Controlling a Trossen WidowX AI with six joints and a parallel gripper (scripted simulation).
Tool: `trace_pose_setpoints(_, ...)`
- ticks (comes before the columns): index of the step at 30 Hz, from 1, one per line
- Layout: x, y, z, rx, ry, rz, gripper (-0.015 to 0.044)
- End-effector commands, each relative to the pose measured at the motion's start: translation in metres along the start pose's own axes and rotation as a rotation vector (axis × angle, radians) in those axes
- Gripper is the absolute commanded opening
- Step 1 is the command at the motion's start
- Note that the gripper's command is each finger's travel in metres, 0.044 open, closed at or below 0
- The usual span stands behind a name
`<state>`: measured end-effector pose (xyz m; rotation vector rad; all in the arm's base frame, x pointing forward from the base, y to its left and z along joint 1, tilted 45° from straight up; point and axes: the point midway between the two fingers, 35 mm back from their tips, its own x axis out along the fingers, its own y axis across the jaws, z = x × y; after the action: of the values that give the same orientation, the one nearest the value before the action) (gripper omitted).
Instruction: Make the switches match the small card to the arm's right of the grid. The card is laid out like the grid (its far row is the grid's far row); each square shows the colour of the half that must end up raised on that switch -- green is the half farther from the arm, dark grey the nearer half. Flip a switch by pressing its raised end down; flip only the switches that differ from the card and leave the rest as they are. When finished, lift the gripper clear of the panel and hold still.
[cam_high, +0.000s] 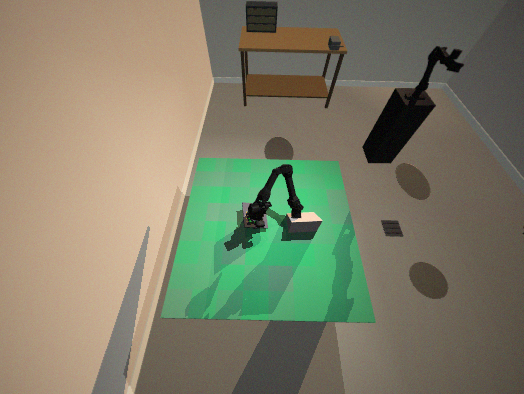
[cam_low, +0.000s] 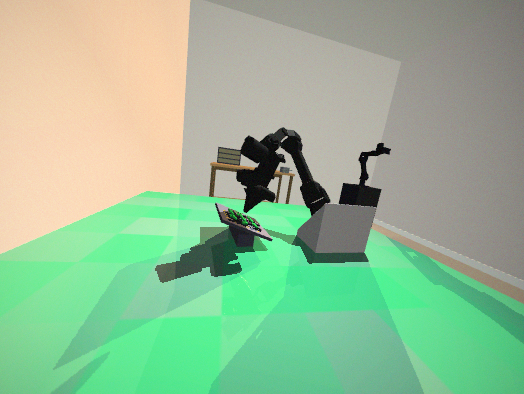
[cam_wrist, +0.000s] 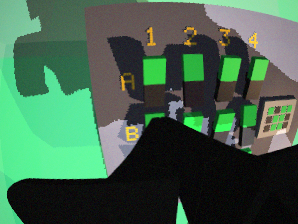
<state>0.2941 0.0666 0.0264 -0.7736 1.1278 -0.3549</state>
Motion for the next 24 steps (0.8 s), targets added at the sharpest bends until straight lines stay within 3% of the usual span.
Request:
trace_pose_setpoints(1, -0.035, -0.001, 0.004, 0.009, -0.006, 0.004, 0.0)
trace_pose_setpoints(5, -0.035, -0.001, 0.002, 0.009, -0.006, 0.004, 0.0)
trace_pose_setpoints(11, -0.035, 0.0, -0.056, 0.007, -0.004, 0.005, 0.0)
trace_pose_setpoints(24, 0.001, -0.001, -0.057, 0.007, 0.021, 0.003, 0.0)
